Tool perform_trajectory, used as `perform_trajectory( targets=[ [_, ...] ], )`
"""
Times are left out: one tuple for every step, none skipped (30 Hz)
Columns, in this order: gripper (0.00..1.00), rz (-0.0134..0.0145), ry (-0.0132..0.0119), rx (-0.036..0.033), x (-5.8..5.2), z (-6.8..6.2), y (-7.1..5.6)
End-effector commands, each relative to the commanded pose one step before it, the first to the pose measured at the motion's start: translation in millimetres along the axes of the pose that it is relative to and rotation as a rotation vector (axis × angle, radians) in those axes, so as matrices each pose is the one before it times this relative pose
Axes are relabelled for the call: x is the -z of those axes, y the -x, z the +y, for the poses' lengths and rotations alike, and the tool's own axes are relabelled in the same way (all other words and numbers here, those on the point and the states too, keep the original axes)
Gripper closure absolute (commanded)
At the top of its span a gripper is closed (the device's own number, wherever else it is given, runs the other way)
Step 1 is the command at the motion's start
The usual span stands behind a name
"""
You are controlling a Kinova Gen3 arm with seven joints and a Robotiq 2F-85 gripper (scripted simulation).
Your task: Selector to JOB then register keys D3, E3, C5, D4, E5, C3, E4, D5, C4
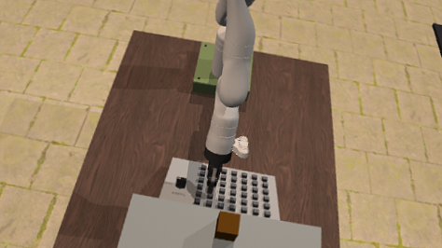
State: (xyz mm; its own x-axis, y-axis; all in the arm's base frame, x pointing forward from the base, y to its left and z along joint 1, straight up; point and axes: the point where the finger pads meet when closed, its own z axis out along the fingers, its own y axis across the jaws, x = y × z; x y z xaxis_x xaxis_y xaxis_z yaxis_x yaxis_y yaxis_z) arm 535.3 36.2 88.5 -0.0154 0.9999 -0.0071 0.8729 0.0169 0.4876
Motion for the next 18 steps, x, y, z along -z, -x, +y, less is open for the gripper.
perform_trajectory(
  targets=[
    [0.90, 0.00258, -0.00087, 0.01018, 8.72, 1.47, -2.42],
    [0.90, -0.00003, -0.00004, 0.00002, 1.76, -0.02, 0.01],
    [0.90, -0.00002, -0.00004, 0.00001, 1.70, 0.00, 0.02],
    [0.90, -0.00002, -0.00004, 0.00001, 1.65, -0.01, 0.01],
    [0.90, -0.00002, -0.00003, 0.00002, 1.58, -0.02, 0.01],
    [0.90, -0.00002, -0.00004, 0.00000, 1.47, 0.00, 0.02],
    [0.90, 0.00000, 0.00000, 0.00000, 0.00, 0.00, 0.00],
    [0.90, 0.00000, 0.00000, 0.00000, 0.00, 0.00, 0.00],
    [0.90, -0.00002, -0.00003, 0.00001, 1.38, -0.01, 0.01],
    [0.90, -0.00002, -0.00003, 0.00002, 1.26, -0.01, 0.01],
    [0.90, -0.00002, -0.00003, 0.00001, 1.13, -0.01, 0.01],
    [0.90, -0.00002, 0.00001, -0.00002, 0.99, 0.02, 0.01],
    [0.90, -0.00009, 0.00101, -0.00064, 0.85, 0.70, 0.06],
    [0.90, -0.00008, 0.00091, -0.00057, 0.71, 0.62, 0.05],
    [0.90, -0.00005, 0.00060, -0.00037, 0.57, 0.41, 0.03],
    [0.90, -0.00003, 0.00034, -0.00021, 0.44, 0.24, 0.02],
    [0.90, -0.00002, 0.00021, -0.00013, 0.31, 0.15, 0.01],
    [0.90, -0.00001, 0.00016, -0.00010, 0.20, 0.11, 0.01]
  ],
)
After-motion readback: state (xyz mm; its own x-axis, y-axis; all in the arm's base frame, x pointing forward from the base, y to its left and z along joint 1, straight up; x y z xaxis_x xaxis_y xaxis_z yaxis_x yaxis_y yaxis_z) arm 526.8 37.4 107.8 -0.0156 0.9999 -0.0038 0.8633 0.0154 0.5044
